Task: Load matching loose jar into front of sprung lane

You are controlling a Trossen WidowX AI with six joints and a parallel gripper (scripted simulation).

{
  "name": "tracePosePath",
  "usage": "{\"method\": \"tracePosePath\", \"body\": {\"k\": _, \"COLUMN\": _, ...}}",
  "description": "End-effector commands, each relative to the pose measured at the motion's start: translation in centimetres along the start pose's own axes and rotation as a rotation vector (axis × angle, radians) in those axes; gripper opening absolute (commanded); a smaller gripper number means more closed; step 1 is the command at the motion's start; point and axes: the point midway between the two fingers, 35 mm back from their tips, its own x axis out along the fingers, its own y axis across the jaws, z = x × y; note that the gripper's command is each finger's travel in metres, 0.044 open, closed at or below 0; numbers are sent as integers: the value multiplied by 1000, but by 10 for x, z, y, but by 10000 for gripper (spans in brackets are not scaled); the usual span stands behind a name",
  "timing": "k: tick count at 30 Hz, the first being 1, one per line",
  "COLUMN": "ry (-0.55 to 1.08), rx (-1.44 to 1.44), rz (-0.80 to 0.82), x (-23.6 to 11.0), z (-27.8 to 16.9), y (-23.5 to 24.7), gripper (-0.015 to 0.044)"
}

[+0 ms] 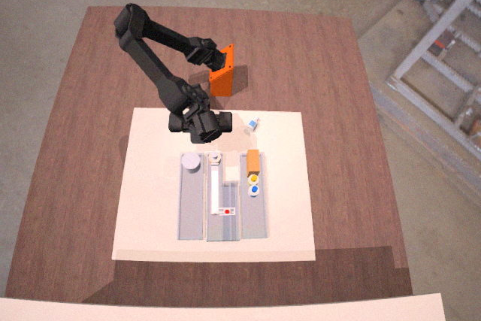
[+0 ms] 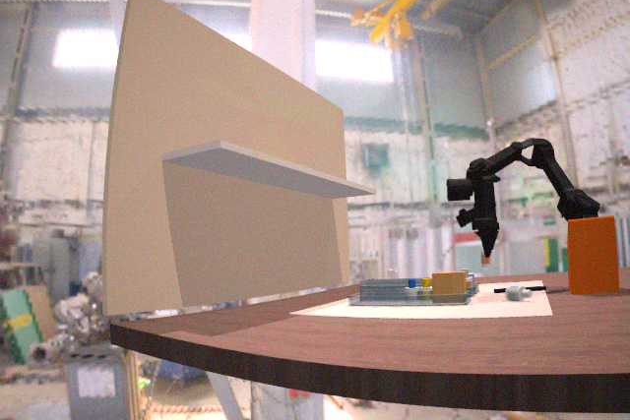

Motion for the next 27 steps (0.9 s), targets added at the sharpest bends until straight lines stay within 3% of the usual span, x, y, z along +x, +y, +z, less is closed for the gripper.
{"method": "tracePosePath", "body": {"k": 1, "ry": 2, "rx": 2, "rz": 4, "x": 8, "z": 7, "y": 18, "gripper": 0}}
{"method": "tracePosePath", "body": {"k": 7, "ry": 1, "rx": -3, "rz": 4, "x": 19, "z": 14, "y": 40, "gripper": 0}}
{"method": "tracePosePath", "body": {"k": 27, "ry": 1, "rx": -3, "rz": 3, "x": 43, "z": 16, "y": 40, "gripper": 0}}
